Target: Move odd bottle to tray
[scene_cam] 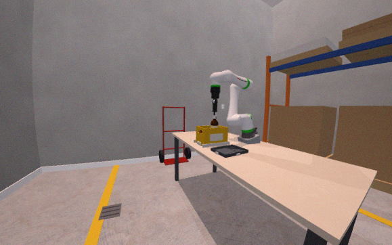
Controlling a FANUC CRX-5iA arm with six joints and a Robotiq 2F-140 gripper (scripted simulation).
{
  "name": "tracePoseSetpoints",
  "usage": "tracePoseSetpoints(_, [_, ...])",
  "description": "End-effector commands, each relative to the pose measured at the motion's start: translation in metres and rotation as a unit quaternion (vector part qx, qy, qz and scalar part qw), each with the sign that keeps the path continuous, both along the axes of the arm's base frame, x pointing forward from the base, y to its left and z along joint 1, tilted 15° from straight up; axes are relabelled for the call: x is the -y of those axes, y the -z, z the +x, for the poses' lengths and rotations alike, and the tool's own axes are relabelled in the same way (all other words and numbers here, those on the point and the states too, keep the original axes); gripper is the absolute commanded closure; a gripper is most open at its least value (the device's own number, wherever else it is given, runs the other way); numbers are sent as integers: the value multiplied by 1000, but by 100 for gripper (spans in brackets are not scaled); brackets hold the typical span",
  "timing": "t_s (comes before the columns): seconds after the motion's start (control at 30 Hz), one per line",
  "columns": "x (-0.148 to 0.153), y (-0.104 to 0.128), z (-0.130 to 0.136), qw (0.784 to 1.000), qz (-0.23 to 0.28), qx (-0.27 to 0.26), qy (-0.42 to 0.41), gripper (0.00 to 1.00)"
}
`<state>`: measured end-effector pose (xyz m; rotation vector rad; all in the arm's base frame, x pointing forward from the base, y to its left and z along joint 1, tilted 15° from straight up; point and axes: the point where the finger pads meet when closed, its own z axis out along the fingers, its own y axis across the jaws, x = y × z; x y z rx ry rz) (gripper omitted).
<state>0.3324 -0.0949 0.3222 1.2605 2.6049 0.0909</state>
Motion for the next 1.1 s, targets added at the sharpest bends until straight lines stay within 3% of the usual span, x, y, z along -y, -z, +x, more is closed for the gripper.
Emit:
tracePoseSetpoints(0.0, [0,-1,0,1000,0,1,0,90])
tracePoseSetpoints(1.07, [-1,-25,-6,1000,0,1,0,90])
